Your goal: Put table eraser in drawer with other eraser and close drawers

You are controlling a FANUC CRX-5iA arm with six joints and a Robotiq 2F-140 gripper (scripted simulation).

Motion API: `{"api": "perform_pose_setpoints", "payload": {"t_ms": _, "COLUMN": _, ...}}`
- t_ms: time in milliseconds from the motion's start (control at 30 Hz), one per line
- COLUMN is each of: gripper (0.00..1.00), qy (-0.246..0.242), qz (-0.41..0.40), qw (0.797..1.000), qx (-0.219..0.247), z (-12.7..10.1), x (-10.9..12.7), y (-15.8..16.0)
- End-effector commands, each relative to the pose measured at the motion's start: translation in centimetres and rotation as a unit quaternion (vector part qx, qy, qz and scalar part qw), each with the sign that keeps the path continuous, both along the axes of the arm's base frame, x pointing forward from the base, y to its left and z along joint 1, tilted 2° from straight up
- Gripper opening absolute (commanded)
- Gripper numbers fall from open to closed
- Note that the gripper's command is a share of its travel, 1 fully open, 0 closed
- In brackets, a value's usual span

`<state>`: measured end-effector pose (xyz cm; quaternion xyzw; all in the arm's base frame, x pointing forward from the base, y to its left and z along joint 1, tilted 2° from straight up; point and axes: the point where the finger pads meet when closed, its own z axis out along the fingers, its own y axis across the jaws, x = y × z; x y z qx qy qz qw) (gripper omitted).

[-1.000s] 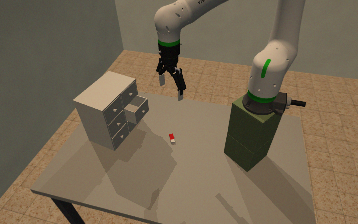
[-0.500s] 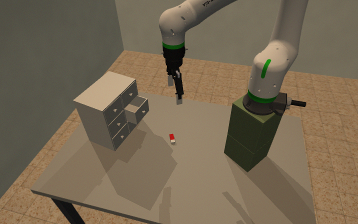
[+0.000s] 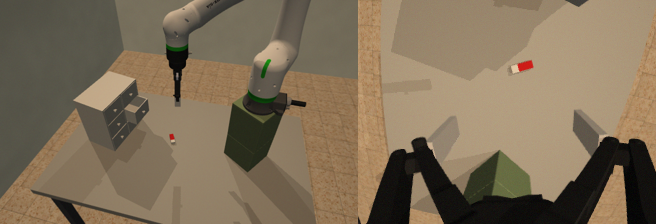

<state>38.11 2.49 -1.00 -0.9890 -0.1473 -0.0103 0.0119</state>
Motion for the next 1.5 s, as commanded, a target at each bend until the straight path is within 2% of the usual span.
{"api": "perform_pose_setpoints", "payload": {"t_ms": 0, "gripper": 1.00, "qy": 0.001, "qz": -0.031, "qw": 1.000, "qx": 0.001, "z": -0.1, "x": -0.3, "y": 0.0}}
{"api": "perform_pose_setpoints", "payload": {"t_ms": 267, "gripper": 1.00, "qy": 0.003, "qz": -0.099, "qw": 0.995, "qx": 0.002, "z": -0.4, "x": -1.0, "y": 0.1}}
{"api": "perform_pose_setpoints", "payload": {"t_ms": 767, "gripper": 1.00, "qy": 0.005, "qz": -0.175, "qw": 0.985, "qx": 0.003, "z": -0.7, "x": -1.8, "y": 0.2}}
{"api": "perform_pose_setpoints", "payload": {"t_ms": 1467, "gripper": 1.00, "qy": 0.006, "qz": -0.215, "qw": 0.977, "qx": 0.004, "z": -0.9, "x": -2.2, "y": 0.2}}
